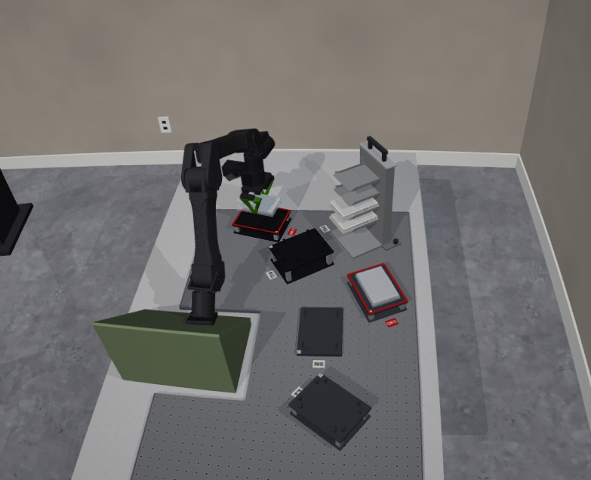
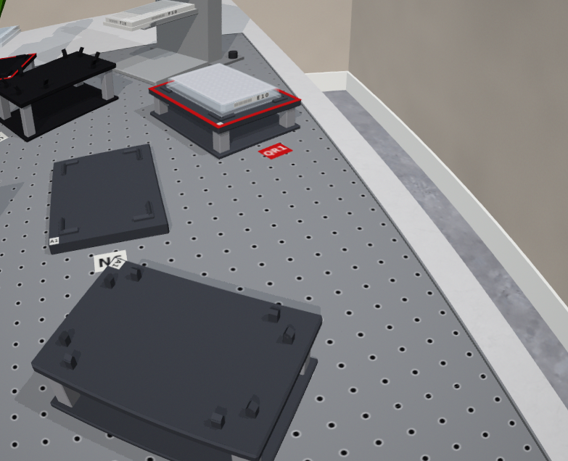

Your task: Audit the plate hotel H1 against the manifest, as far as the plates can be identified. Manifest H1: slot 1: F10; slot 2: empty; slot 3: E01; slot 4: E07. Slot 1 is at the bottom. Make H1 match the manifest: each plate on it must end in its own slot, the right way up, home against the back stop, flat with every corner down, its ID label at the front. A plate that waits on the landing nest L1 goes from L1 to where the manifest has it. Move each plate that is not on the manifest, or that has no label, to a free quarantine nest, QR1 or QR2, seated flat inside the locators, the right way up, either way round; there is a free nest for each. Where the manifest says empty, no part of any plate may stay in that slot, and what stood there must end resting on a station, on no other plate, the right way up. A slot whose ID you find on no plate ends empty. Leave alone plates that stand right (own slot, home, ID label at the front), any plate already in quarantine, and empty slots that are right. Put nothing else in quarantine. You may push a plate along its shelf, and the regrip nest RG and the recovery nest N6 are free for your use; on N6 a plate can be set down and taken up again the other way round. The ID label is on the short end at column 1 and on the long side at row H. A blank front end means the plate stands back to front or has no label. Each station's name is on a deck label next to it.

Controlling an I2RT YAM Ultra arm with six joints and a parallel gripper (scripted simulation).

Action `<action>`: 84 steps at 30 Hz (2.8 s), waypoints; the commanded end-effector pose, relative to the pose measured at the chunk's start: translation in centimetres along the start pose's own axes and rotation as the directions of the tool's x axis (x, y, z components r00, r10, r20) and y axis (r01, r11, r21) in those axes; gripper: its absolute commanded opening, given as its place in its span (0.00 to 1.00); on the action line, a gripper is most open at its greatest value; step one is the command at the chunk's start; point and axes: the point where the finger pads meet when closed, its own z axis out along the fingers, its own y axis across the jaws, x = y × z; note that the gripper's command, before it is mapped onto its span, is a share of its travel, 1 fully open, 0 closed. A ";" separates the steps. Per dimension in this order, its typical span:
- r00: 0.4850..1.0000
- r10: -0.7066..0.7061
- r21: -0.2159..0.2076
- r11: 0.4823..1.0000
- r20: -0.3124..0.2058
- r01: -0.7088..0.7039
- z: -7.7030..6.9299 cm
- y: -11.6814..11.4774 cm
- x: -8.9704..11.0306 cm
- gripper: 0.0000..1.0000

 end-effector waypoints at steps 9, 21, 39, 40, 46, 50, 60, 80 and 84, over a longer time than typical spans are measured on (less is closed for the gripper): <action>1.000 -0.002 0.017 1.000 0.000 0.002 0.0 -0.2 -0.1 0.86; 1.000 -0.002 0.017 1.000 0.000 0.002 0.8 -0.2 -0.1 0.86; 1.000 -0.002 0.017 1.000 0.000 0.002 1.9 -0.2 0.0 0.86; 1.000 -0.002 0.017 1.000 0.000 0.002 1.9 -0.2 0.0 0.86; 1.000 -0.002 0.017 1.000 0.000 0.002 2.2 -0.2 0.0 0.86; 1.000 -0.002 0.017 1.000 0.000 0.002 2.5 -0.2 0.0 0.86; 1.000 -0.002 0.017 1.000 0.000 0.002 3.0 -0.3 0.0 0.86; 1.000 -0.002 0.017 1.000 0.000 0.002 4.2 -0.3 0.0 0.86; 1.000 -0.002 0.017 1.000 0.000 0.002 4.5 -0.3 0.0 0.86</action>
